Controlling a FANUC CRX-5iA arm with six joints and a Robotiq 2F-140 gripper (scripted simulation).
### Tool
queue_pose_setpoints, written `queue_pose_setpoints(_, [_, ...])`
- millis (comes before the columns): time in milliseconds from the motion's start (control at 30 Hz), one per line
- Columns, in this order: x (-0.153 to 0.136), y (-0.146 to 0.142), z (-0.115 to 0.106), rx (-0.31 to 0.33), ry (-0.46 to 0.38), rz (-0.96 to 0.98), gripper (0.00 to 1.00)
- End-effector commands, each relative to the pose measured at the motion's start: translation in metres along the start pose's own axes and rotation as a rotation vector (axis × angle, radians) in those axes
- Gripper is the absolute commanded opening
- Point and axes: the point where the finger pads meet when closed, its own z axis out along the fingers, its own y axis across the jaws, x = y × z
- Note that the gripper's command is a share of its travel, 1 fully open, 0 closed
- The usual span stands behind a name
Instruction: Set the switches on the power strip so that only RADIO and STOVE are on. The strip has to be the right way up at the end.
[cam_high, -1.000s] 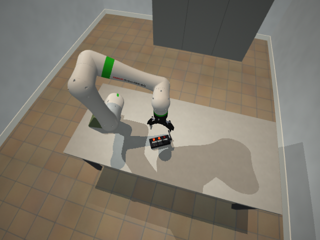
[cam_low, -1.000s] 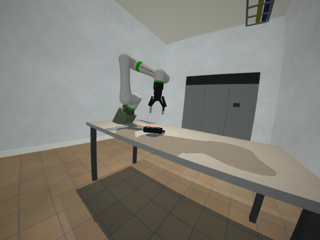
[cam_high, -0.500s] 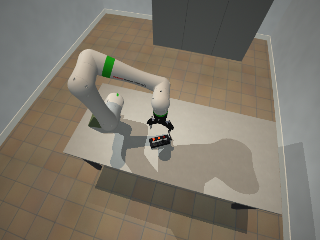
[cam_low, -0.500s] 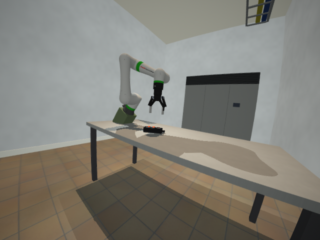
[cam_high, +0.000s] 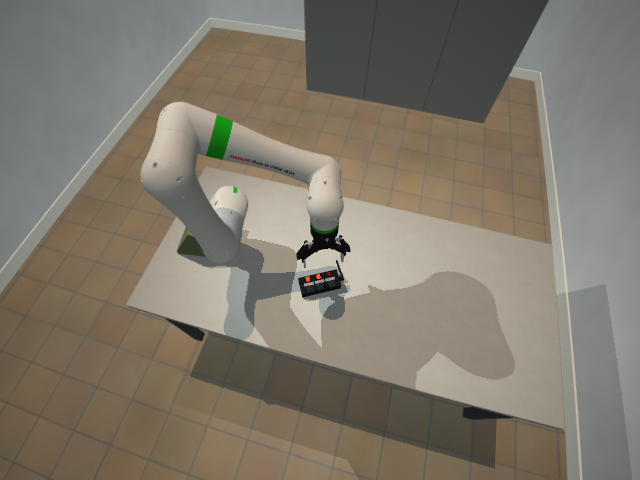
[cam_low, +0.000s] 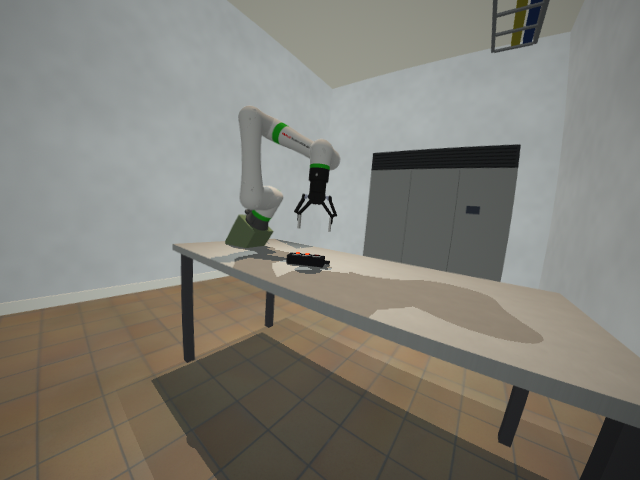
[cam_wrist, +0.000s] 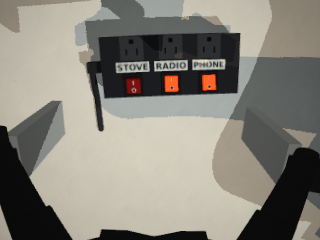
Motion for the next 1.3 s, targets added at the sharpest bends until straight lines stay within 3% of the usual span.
queue_pose_setpoints(0, [0.003, -0.008, 0.011, 0.008, -0.015, -0.279, 1.00])
queue_pose_setpoints(100, [0.004, -0.010, 0.013, 0.007, -0.011, -0.331, 1.00])
queue_pose_setpoints(133, [0.004, -0.011, 0.016, 0.007, -0.007, -0.482, 1.00])
queue_pose_setpoints(600, [0.009, -0.026, 0.040, -0.006, 0.032, -1.174, 1.00])
queue_pose_setpoints(667, [0.009, -0.026, 0.040, -0.006, 0.032, -1.174, 1.00])
queue_pose_setpoints(700, [0.009, -0.026, 0.040, -0.005, 0.029, -1.319, 1.00])
queue_pose_setpoints(800, [0.010, -0.026, 0.040, -0.001, 0.021, -1.442, 1.00])
queue_pose_setpoints(833, [0.010, -0.026, 0.040, 0.003, 0.016, -1.489, 0.00])
queue_pose_setpoints(967, [0.010, -0.026, 0.040, 0.028, -0.018, -1.646, 0.00])
queue_pose_setpoints(1267, [0.010, -0.026, 0.040, 0.028, -0.018, -1.646, 0.00])
